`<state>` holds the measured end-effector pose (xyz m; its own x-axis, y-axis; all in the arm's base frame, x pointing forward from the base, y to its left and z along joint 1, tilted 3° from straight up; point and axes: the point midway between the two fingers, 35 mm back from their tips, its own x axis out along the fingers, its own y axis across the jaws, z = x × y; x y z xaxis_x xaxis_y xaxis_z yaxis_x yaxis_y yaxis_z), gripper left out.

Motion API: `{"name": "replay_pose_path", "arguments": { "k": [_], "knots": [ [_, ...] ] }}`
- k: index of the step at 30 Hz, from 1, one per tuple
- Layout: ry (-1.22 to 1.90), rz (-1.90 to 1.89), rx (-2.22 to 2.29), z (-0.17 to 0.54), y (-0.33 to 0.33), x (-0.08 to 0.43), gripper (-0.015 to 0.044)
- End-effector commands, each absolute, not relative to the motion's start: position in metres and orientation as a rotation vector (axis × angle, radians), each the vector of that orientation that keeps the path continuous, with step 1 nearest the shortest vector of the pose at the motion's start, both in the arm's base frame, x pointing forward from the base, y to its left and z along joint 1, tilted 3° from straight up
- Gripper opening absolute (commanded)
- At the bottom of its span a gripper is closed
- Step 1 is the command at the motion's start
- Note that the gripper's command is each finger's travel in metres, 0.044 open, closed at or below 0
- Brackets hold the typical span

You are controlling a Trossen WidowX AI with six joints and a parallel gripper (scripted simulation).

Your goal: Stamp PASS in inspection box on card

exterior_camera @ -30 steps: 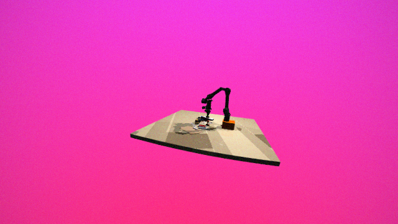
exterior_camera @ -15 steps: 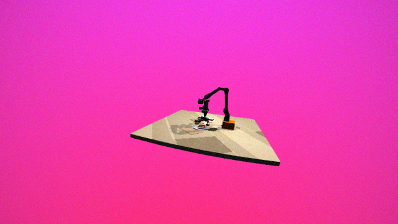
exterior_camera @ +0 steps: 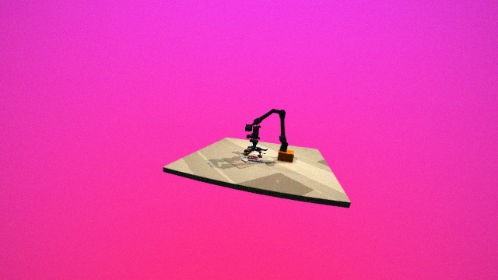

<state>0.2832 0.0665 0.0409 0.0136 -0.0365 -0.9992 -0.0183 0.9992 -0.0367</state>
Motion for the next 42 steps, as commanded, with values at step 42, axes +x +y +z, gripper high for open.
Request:
{"name": "replay_pose_path", "arguments": {
  "k": [42],
  "knots": [
    [1.558, -0.008, -0.036, 0.02, 0.12, 0.275, 0.0]
  ]
}}
